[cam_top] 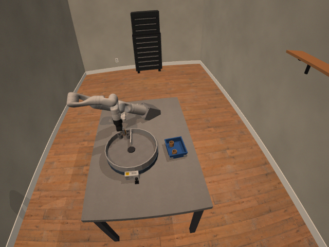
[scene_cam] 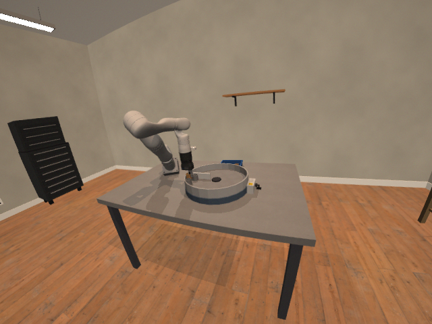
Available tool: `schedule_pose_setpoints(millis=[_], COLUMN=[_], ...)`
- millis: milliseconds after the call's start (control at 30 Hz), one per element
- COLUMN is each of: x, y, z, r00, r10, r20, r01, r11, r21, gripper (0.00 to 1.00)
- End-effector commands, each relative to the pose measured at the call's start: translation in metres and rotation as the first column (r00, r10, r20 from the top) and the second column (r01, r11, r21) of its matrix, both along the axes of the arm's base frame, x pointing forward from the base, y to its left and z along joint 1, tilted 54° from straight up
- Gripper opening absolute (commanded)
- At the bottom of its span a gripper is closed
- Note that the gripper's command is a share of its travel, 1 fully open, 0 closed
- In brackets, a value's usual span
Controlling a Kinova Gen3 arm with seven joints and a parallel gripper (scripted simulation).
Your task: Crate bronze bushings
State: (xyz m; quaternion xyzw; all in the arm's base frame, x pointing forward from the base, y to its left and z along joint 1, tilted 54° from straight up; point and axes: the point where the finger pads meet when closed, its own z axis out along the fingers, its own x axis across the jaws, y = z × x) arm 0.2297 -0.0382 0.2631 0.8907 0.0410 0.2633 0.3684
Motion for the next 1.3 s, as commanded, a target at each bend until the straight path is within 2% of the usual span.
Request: schedule_pose_setpoints(millis=[0,1267], x=[0.000,-0.010], y=[0.000,0.014], z=[0.000,0.012], r00=[1.000,1.000], r10=[0.000,0.001], r20=[0.000,0.000], r01=[0.000,-0.001], r11=[1.000,1.000], r21=[0.000,0.000], gripper=[0.00,0.00])
